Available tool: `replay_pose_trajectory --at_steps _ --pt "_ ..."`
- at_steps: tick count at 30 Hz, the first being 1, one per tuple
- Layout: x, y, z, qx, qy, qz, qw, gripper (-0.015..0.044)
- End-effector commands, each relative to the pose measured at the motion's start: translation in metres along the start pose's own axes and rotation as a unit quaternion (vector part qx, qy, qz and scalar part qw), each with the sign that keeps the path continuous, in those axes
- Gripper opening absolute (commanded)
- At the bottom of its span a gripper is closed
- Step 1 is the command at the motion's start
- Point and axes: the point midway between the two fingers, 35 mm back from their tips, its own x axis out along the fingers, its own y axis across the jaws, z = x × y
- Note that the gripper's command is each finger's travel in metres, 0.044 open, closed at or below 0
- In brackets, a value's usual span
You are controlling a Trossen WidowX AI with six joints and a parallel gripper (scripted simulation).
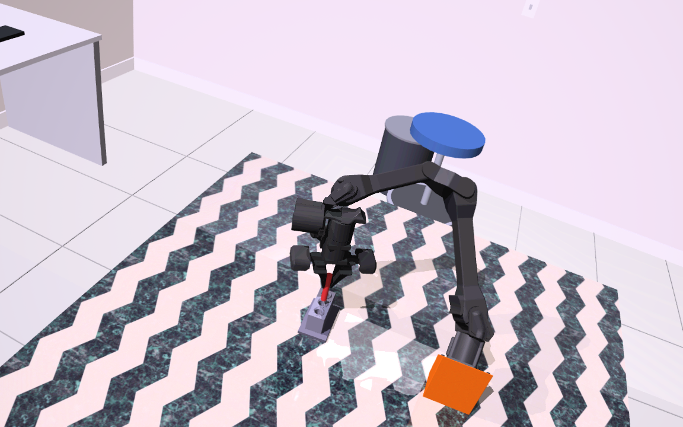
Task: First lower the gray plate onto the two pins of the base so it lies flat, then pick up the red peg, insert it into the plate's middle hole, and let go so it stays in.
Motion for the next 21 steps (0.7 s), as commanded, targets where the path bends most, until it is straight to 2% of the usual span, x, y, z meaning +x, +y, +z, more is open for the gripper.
replay_pose_trajectory --at_steps 1,21 --pt "-0.0004 -0.0015 0.0009 -0.002 -0.002 0.000 1.000 0.0000" --pt "-0.0002 -0.0004 0.0002 0.000 0.000 0.000 1.000 0.0000"
